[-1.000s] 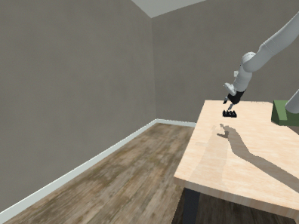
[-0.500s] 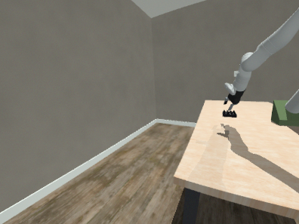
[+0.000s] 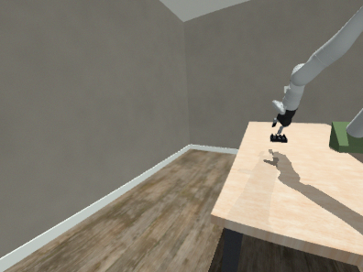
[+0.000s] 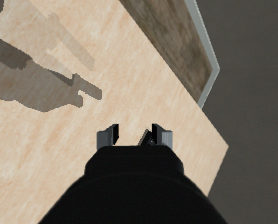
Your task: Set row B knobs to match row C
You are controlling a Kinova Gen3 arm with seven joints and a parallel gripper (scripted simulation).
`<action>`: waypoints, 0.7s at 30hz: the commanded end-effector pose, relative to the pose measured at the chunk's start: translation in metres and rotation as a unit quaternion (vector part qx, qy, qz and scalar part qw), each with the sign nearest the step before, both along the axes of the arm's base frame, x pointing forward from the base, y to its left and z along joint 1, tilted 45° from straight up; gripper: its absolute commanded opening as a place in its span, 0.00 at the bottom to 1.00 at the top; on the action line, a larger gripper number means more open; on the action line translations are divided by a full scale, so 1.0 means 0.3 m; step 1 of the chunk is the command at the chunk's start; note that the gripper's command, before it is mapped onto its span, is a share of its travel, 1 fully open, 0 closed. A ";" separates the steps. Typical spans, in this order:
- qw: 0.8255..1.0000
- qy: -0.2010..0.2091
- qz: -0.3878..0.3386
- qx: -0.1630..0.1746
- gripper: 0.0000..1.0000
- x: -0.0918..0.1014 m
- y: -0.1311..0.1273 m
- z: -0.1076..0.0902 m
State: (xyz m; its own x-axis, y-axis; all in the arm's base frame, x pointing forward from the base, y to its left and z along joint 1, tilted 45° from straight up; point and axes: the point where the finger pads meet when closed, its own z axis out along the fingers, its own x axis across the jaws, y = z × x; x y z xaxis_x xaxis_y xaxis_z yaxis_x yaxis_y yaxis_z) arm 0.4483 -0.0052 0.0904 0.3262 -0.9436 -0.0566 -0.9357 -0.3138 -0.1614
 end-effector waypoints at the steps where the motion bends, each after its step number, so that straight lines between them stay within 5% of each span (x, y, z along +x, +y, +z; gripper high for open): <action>1: 1.000 0.004 -0.009 0.003 1.00 -0.008 -0.026 -0.014; 21: 0.999 0.011 -0.021 0.025 1.00 -0.024 -0.046 -0.050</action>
